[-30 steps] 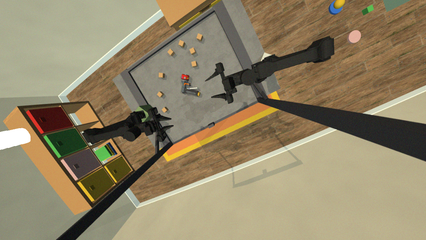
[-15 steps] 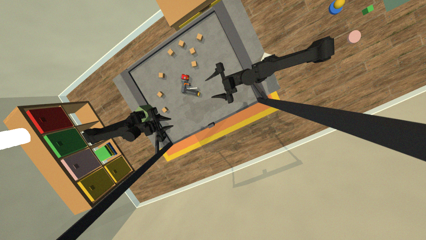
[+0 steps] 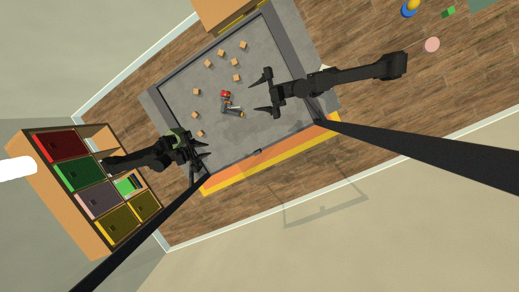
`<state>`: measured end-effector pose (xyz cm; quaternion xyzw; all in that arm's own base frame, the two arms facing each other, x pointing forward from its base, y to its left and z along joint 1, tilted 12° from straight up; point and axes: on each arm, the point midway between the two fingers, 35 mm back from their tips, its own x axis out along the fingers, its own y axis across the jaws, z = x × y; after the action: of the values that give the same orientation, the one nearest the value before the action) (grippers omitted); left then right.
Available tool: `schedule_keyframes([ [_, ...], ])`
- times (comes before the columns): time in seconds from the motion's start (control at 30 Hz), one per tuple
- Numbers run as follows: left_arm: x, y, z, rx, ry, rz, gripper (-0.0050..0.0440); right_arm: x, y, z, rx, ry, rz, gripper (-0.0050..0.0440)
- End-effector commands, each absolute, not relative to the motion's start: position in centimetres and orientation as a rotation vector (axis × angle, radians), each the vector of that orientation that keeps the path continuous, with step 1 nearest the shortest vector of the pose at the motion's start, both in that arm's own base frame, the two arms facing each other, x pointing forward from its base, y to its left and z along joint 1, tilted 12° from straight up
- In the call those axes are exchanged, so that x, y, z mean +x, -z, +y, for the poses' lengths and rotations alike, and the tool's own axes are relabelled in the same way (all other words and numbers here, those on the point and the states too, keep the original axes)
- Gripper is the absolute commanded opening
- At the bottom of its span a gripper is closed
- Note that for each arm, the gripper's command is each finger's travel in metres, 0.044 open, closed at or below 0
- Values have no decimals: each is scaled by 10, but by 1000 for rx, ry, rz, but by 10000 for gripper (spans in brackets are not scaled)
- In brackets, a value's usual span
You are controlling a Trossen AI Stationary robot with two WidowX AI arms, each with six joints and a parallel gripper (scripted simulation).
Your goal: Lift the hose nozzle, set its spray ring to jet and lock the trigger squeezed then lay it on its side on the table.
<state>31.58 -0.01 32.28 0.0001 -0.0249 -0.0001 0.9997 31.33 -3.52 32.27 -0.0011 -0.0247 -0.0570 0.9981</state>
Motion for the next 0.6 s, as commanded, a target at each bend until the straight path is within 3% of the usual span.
schedule_keyframes([
  [0.0, 313, -332, 0, -1, 4, -73, 182, 309, -329, -55, -5, 174, -64, 407],
  [0.57, 313, -332, 0, -1, 4, -73, 182, 276, -329, -151, -16, 495, -65, 407],
])
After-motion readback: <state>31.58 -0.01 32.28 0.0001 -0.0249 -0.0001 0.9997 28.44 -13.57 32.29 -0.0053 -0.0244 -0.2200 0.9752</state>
